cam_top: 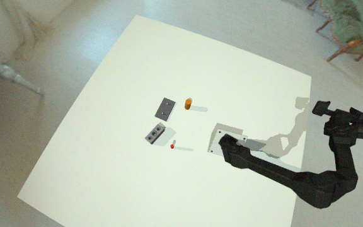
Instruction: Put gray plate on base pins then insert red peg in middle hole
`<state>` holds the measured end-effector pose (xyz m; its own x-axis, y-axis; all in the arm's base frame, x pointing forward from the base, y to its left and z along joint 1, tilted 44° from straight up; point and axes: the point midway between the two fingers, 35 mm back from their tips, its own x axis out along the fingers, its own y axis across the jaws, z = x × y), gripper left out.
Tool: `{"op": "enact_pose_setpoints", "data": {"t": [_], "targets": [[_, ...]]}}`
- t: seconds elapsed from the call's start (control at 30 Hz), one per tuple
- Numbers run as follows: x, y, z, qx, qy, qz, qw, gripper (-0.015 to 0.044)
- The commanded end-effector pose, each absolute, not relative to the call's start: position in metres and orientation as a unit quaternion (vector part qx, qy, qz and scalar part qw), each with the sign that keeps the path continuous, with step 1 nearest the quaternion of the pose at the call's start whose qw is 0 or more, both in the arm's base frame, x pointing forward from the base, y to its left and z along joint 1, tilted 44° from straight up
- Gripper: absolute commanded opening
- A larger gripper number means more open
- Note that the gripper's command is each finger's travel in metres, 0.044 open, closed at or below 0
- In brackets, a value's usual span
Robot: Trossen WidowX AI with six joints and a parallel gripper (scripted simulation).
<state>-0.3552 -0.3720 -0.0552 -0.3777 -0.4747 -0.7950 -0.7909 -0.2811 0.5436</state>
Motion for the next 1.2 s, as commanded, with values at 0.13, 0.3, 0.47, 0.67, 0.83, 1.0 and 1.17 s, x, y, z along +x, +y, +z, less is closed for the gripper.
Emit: {"op": "enact_pose_setpoints", "data": {"t": [0.13, 0.3, 0.47, 0.67, 0.83, 1.0, 1.17], "targets": [[-0.322, -0.397, -0.049, -0.57, 0.531, 0.621, 0.086, 0.044], [-0.259, -0.432, -0.047, -0.628, 0.41, 0.662, -0.003, 0.044], [-0.173, -0.456, -0.049, -0.682, 0.274, 0.671, -0.099, 0.044], [-0.081, -0.466, -0.048, -0.712, 0.114, 0.658, -0.218, 0.044], [0.011, -0.461, -0.04, -0.7, -0.061, 0.614, -0.359, 0.044], [0.1, -0.437, -0.03, -0.653, -0.225, 0.528, -0.494, 0.044], [0.162, -0.41, -0.018, -0.604, -0.313, 0.452, -0.577, 0.044]]}}
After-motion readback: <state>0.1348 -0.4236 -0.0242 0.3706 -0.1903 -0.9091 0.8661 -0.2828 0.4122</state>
